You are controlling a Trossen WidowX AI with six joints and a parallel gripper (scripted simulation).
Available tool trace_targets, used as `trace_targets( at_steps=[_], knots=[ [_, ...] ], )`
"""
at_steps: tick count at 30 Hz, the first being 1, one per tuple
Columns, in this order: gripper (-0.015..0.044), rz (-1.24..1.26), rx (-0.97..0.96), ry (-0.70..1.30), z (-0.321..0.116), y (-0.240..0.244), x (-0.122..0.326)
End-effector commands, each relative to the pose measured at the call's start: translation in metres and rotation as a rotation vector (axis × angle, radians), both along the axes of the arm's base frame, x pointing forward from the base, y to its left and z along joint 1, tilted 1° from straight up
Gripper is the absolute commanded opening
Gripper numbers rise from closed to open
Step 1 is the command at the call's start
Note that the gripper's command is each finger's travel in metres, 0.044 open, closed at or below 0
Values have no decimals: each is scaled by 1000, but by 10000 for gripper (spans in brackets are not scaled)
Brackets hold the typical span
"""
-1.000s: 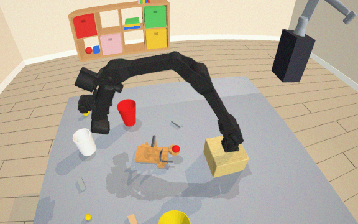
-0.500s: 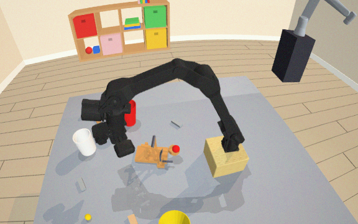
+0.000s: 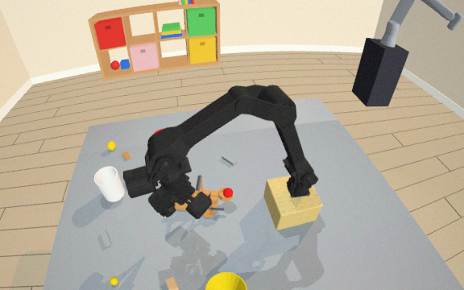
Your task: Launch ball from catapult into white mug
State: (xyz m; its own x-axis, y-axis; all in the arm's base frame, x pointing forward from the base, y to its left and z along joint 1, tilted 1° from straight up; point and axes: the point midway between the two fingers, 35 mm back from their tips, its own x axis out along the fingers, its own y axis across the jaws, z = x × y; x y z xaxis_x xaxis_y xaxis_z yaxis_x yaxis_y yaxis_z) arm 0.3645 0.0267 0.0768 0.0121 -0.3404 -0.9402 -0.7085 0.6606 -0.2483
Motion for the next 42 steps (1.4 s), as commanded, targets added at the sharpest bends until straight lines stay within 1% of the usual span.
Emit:
trace_targets(
  at_steps=[1,19,27,42],
  knots=[
    [0,89,-65,78,-3,4,-23],
    [0,484,-350,433,-9,3,-114],
    [0,499,-361,446,-11,3,-116],
    [0,499,-361,446,-35,5,-114]
  ],
)
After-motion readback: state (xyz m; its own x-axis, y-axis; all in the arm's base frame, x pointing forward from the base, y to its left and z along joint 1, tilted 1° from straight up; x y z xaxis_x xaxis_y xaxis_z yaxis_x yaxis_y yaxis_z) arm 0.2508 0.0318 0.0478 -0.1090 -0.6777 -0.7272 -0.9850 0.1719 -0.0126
